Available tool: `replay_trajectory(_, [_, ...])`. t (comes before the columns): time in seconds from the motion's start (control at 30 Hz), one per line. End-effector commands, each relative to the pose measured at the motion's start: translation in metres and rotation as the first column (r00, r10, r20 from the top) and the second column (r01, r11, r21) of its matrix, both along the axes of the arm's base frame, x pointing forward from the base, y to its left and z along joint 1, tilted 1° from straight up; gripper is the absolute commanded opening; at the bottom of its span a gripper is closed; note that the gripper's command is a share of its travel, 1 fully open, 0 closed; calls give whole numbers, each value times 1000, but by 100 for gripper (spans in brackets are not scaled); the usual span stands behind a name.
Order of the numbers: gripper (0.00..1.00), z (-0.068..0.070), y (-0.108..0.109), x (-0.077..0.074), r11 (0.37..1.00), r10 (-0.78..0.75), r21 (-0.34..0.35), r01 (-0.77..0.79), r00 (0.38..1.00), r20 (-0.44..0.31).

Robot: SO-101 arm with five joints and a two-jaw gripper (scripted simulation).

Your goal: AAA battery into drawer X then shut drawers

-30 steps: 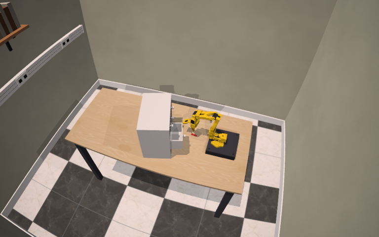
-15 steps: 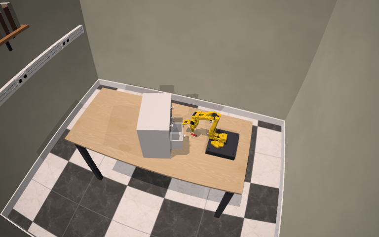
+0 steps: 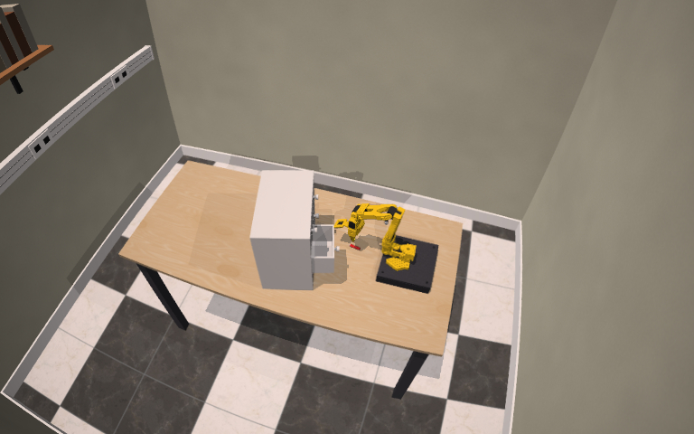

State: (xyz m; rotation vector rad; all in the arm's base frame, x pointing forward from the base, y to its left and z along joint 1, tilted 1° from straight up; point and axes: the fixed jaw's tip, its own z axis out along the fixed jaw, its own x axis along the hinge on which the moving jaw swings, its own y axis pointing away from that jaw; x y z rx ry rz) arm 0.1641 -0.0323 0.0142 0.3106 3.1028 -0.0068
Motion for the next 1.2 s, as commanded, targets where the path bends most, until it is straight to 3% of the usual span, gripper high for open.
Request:
replay_trajectory(0.0, [19, -4, -1, -4, 1000, -4, 6, 4, 1000, -20])
replay_trajectory(1.17, [19, -8, -1, -7, 1000, -4, 6, 4, 1000, -20])
